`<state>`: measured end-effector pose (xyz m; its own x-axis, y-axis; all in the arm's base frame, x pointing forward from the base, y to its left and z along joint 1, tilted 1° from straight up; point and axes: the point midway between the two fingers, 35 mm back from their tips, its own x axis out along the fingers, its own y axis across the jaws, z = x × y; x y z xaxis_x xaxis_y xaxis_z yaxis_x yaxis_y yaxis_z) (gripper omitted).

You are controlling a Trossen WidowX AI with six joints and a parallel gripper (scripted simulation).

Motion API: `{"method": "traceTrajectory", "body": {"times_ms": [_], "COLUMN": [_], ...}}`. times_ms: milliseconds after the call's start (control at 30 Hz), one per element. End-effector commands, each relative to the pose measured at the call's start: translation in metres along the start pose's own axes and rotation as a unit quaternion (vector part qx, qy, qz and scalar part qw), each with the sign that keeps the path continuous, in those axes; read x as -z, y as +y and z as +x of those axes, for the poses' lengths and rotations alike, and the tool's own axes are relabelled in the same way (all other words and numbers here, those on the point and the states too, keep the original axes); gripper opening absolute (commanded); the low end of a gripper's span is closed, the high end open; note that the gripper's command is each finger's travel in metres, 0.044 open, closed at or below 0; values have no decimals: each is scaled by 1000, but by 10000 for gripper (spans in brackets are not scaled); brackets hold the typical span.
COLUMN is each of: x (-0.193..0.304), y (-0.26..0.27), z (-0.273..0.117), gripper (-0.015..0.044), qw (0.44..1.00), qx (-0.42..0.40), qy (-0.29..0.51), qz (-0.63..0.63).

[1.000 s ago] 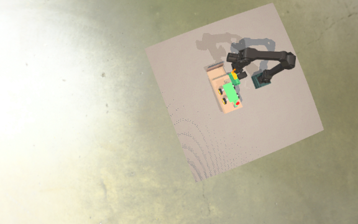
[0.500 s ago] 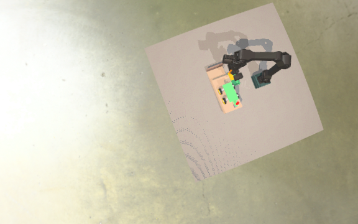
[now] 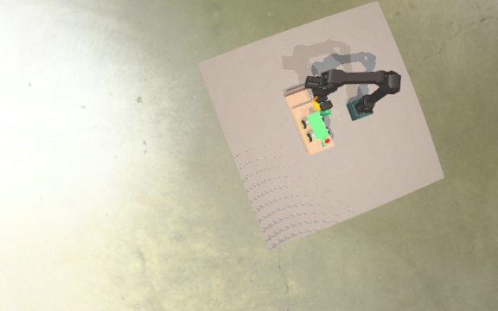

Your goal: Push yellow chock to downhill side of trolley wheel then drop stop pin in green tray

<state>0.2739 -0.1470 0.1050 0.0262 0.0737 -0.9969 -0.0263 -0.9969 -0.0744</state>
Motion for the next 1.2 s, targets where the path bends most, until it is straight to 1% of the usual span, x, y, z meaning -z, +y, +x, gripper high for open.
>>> {"method": "traceTrajectory", "body": {"times_ms": [0,400,1167], "x": [0,0,-1], "y": [-1,-2,-19], "z": [12,37,37], "gripper": [0,0,0], "qw": [1000,1000,1000], "qx": [3,3,4], "qy": [-2,-2,-2], "qz": [2,2,2]}}
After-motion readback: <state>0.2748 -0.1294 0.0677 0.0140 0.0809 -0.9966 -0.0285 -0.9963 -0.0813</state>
